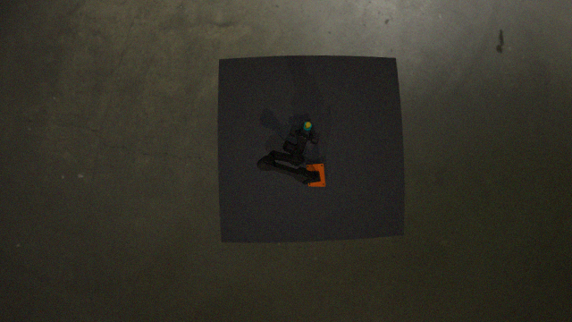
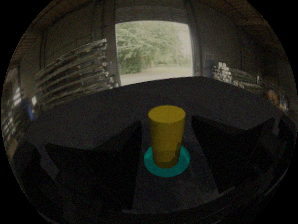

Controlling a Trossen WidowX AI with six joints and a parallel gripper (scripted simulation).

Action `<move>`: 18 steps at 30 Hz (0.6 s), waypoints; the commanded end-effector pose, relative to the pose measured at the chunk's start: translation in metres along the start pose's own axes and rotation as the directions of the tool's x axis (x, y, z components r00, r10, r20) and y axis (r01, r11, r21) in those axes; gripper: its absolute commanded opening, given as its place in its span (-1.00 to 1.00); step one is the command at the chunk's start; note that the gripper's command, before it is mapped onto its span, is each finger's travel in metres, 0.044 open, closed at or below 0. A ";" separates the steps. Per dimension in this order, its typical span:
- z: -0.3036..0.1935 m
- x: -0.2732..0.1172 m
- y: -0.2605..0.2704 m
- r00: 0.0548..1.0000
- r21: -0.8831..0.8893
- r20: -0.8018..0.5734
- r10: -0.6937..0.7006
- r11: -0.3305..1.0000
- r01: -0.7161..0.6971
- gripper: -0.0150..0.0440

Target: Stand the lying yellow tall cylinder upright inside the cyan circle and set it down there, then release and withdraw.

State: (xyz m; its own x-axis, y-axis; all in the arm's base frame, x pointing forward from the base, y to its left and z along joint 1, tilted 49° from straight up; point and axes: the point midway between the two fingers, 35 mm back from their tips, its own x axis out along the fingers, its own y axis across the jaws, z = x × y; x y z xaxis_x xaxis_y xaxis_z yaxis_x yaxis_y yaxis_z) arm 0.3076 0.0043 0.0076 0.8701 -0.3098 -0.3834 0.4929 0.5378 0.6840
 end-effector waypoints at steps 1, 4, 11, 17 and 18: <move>0.000 0.000 -0.001 1.000 0.003 0.003 -0.003 1.000 0.003 0.67; 0.000 0.000 -0.001 1.000 0.003 0.003 -0.003 1.000 0.003 0.86; 0.010 0.002 0.001 1.000 0.004 0.002 -0.006 1.000 0.006 0.86; 0.033 0.003 0.003 1.000 0.005 0.002 -0.010 1.000 0.010 0.86; 0.037 0.003 0.003 1.000 0.005 0.002 -0.011 1.000 0.011 0.86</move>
State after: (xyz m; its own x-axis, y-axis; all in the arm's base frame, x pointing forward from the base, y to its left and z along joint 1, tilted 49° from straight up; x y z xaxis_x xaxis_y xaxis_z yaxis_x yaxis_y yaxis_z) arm 0.3109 -0.0160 0.0220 0.8622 -0.3191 -0.3935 0.5065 0.5293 0.6806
